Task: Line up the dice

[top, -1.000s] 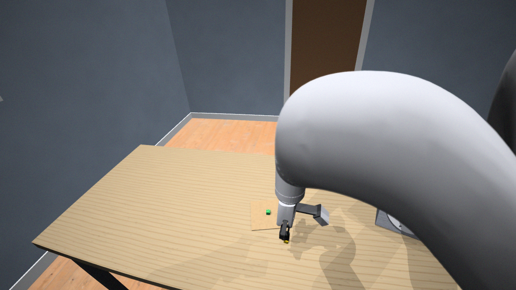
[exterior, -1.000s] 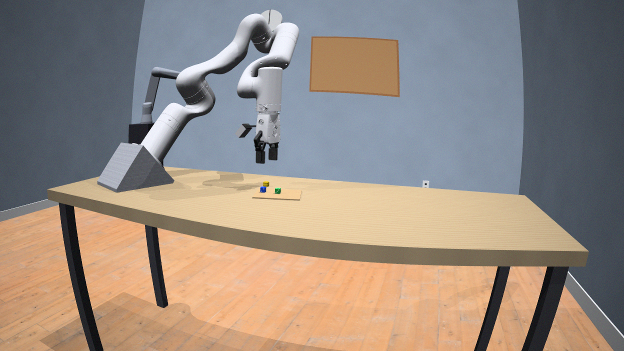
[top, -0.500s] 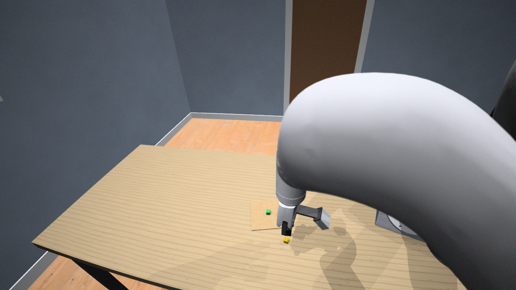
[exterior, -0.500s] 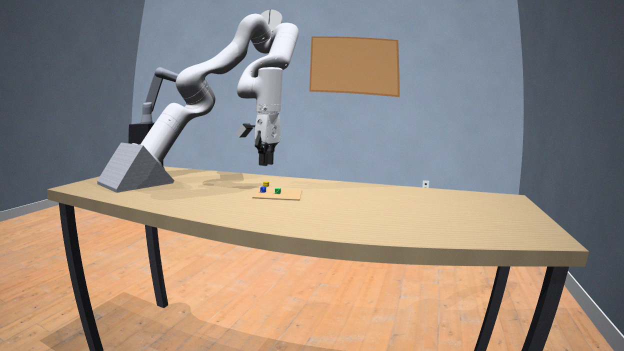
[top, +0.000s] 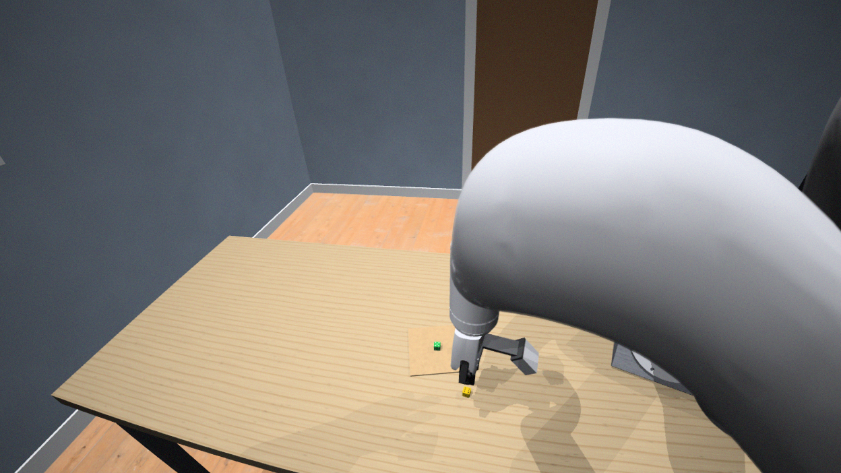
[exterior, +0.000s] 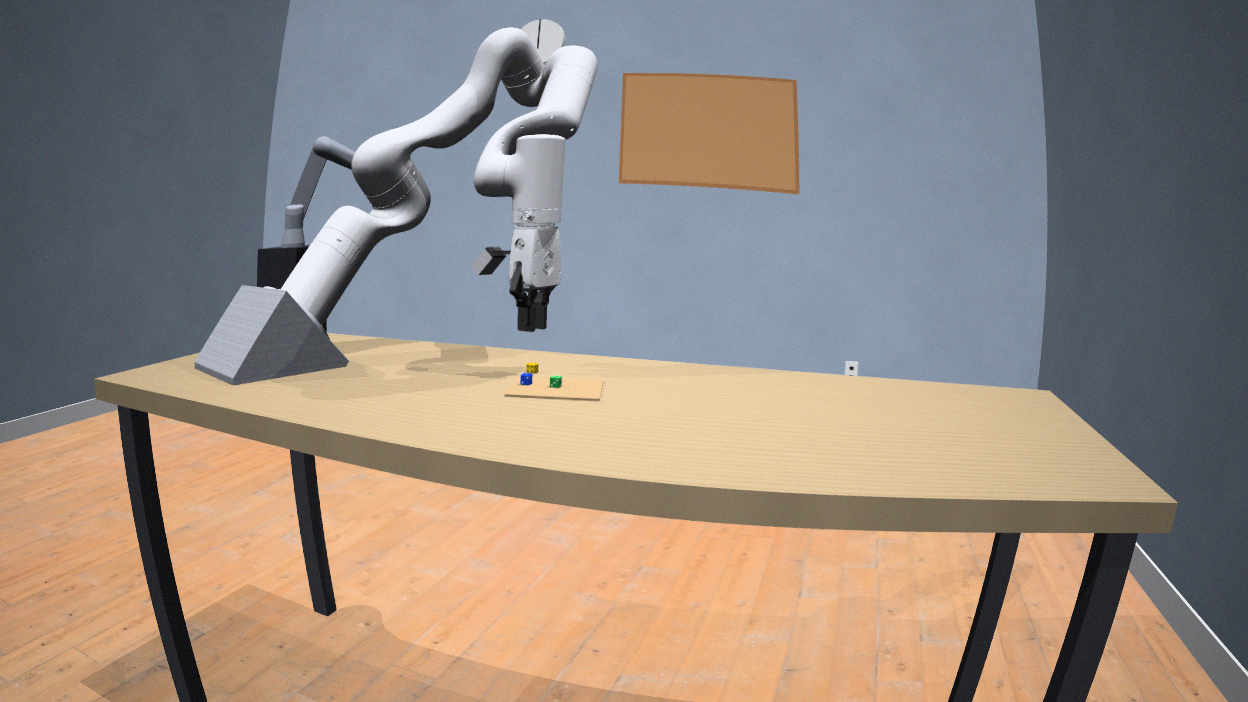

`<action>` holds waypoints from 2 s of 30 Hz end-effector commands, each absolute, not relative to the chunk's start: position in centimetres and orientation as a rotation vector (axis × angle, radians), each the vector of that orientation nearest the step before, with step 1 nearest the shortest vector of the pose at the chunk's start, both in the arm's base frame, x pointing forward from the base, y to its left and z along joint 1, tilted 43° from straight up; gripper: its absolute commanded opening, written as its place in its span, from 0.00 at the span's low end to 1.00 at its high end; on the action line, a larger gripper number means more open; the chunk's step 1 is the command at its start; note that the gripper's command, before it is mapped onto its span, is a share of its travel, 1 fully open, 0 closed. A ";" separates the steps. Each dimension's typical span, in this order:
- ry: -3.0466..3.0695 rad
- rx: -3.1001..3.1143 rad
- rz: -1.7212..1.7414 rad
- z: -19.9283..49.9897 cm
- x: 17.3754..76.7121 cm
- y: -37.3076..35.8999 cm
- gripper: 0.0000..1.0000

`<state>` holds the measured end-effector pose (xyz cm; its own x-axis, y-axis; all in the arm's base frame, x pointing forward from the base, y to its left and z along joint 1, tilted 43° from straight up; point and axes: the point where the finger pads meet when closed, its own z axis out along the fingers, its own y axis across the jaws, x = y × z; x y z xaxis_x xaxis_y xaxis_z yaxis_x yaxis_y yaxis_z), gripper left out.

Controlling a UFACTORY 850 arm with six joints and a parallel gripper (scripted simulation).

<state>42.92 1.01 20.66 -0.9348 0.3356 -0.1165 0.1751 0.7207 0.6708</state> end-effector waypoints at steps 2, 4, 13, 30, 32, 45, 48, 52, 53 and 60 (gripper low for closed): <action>2.695 0.406 1.016 20.7 43.0 1.0 0.31; 2.695 0.406 1.016 20.7 43.0 1.0 0.31; 2.695 0.406 1.016 20.7 43.0 1.0 0.31; 2.696 0.407 1.016 19.8 43.4 1.8 0.31; 2.696 0.407 1.016 19.8 43.4 1.8 0.31; 2.696 0.407 1.016 18.4 44.0 3.0 0.31; 2.696 0.407 1.016 18.2 44.1 3.2 0.31; 2.696 0.407 1.016 17.9 44.2 3.4 0.31; 2.696 0.407 1.016 17.8 44.3 3.5 0.31; 2.696 0.407 1.016 17.3 44.5 3.9 0.31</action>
